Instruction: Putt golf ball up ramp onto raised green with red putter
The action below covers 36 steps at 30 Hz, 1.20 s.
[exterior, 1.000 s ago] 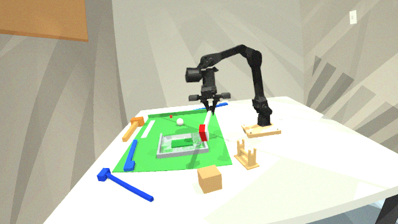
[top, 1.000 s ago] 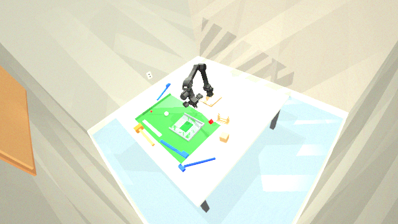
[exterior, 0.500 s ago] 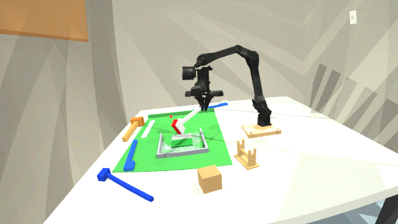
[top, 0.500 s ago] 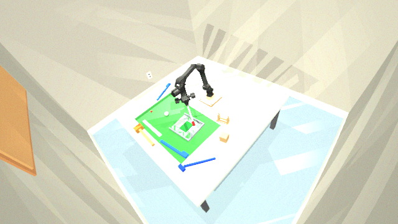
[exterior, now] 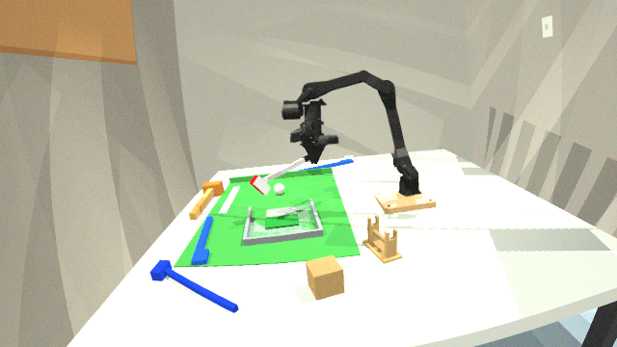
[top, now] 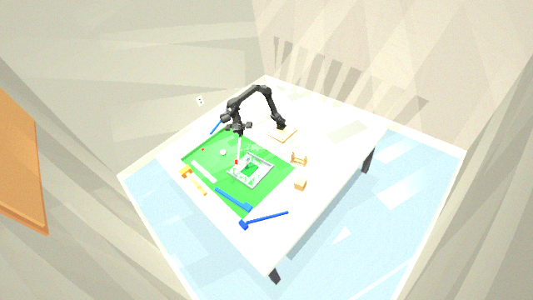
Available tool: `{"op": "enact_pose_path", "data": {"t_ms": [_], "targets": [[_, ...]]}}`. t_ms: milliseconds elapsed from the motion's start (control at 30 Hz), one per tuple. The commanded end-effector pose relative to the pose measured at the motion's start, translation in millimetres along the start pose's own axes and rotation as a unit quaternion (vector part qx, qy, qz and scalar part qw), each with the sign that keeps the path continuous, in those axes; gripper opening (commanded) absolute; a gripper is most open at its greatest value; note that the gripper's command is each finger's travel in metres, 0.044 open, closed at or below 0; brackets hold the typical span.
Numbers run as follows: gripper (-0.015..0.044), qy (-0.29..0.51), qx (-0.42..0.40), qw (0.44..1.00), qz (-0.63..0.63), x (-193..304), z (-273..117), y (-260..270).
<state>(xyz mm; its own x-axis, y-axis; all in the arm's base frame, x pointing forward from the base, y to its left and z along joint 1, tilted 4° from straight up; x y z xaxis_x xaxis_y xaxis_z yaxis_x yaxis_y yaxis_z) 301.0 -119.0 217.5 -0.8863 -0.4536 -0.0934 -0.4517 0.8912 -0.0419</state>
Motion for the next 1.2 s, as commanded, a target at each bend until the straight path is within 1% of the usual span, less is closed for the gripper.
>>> {"op": "enact_pose_path", "data": {"t_ms": [0,467,867,1033,1167], "targets": [[0.0,0.006,0.008,0.999,0.042,15,-5,-17],[0.0,0.025,0.029,0.982,0.184,81,-20,-66],[0.0,0.053,0.041,0.948,0.312,149,-34,-93],[0.0,0.055,0.042,0.945,0.319,153,-33,-95],[0.0,0.055,0.042,0.945,0.319,155,-24,-95]]}}
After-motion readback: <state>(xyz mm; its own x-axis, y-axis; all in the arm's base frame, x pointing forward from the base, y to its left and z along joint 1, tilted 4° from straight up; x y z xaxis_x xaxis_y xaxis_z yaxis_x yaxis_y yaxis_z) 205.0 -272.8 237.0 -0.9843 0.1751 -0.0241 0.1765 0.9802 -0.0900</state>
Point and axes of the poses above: the point midway between the two fingers, 35 mm back from their tips, its own z axis out along the fingers, its own y axis across the jaws, x = y × z, the point moved 5 cm from there along -z, back along the fingers, and after that the axes turned 5 degrees about z, right-handed, at the moved point
